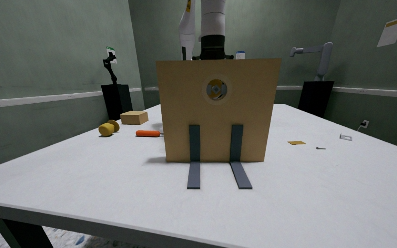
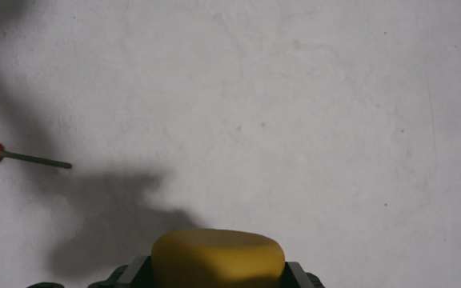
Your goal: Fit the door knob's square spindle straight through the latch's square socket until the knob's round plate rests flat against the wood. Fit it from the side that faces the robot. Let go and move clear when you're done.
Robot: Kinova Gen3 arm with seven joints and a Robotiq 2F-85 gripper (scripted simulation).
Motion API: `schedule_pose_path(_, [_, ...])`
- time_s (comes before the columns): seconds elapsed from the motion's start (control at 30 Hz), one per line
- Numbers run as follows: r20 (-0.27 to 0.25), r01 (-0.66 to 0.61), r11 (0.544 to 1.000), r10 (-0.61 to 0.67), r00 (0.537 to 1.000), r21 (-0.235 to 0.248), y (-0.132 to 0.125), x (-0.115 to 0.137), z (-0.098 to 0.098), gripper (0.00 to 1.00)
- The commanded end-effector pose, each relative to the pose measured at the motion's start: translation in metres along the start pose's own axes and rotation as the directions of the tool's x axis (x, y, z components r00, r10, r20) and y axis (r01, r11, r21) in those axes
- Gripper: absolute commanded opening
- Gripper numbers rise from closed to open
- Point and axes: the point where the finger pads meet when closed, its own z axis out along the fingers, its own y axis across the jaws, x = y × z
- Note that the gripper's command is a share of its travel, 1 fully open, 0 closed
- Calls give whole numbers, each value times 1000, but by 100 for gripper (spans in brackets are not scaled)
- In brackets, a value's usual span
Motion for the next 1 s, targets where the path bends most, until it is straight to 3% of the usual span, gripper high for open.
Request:
schedule_pose_path(0.0, [2,0,1000,0,1000,-1,0,-1,-1,63])
schedule_pose_path(0.97, [2,0,1000,0,1000,-1,0,-6,-1,63])
